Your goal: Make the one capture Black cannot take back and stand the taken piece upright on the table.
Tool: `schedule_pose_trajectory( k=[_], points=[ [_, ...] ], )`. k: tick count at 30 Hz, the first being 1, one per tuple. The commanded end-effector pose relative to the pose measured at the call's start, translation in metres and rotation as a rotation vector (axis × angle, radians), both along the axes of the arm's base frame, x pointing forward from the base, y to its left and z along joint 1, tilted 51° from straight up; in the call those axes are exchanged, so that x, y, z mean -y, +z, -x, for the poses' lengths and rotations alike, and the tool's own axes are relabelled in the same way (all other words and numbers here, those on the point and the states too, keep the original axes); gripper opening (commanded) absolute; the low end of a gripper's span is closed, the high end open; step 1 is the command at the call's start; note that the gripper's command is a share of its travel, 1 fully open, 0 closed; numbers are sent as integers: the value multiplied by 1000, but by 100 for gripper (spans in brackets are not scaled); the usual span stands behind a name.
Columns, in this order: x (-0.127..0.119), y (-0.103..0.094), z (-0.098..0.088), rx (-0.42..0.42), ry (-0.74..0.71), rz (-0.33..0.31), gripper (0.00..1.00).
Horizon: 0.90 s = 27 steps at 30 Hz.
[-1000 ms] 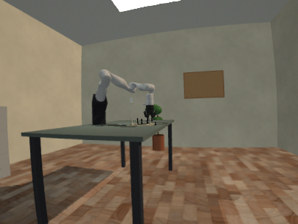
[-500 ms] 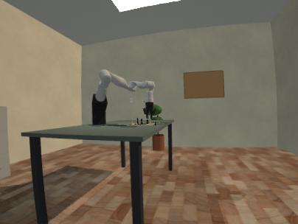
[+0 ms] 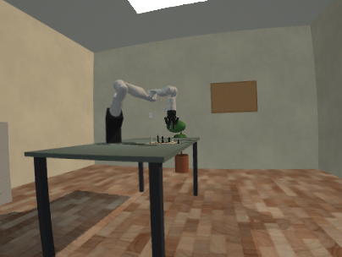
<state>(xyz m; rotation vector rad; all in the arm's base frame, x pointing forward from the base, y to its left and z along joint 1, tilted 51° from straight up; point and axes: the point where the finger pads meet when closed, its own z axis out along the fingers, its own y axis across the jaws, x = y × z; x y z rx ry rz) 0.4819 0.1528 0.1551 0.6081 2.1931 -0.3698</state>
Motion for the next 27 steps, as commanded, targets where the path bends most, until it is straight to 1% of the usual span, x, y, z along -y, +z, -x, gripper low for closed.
schedule_pose_trajectory(
  k=[1, 3, 4, 27],
  points=[
    [-6, 3, 2, 3, 8, -6, 41],
    [-6, 4, 2, 3, 8, -6, 41],
    [-6, 4, 2, 3, 8, -6, 100],
    [-6, 4, 2, 3, 8, -6, 100]
  ],
)
